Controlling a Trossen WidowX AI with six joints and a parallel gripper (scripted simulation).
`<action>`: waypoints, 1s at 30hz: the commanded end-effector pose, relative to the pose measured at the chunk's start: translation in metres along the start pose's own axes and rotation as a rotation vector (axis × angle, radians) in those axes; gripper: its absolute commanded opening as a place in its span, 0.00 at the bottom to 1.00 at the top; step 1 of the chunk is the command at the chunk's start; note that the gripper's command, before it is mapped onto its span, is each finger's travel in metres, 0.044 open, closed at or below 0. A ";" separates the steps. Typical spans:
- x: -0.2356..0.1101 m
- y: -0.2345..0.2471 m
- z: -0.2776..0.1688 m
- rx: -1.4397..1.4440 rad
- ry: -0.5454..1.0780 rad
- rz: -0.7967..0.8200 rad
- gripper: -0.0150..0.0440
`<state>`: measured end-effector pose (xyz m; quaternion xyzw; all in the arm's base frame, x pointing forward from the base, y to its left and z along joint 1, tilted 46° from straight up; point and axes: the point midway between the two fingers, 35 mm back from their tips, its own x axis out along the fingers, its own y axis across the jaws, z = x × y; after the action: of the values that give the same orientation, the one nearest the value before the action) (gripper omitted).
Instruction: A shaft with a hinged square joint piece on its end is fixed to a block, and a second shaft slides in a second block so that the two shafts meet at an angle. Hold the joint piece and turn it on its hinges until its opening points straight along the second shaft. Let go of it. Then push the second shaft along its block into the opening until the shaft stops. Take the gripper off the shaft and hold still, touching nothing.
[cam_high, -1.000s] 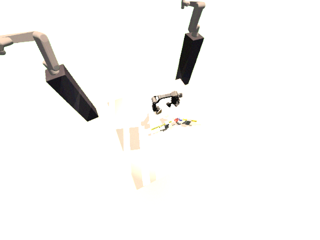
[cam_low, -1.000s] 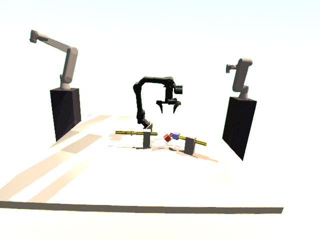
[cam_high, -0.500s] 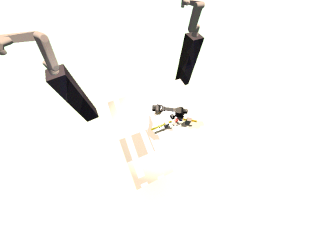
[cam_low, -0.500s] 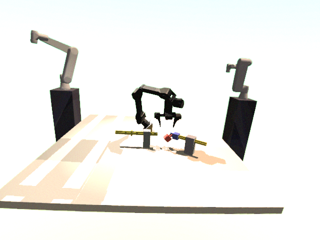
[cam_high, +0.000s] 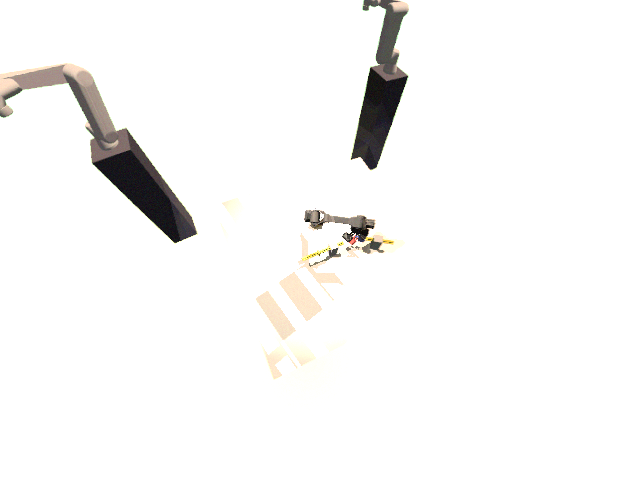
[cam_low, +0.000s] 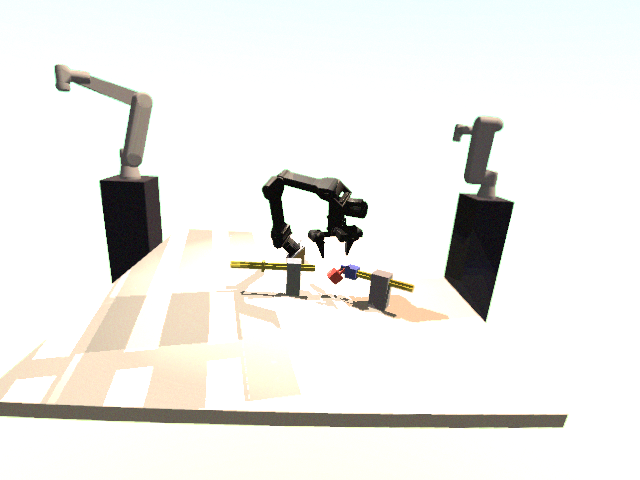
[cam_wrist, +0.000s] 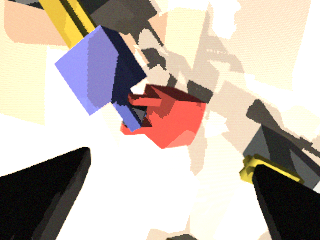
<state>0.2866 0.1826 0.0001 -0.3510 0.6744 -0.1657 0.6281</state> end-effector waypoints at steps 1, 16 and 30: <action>0.000 -0.002 0.000 -0.106 -0.004 0.025 1.00; 0.005 -0.004 0.000 -0.507 -0.032 0.080 1.00; 0.009 -0.006 0.000 -0.881 -0.084 0.121 1.00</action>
<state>0.2883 0.1740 -0.0038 -0.5376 0.6820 0.1545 0.4711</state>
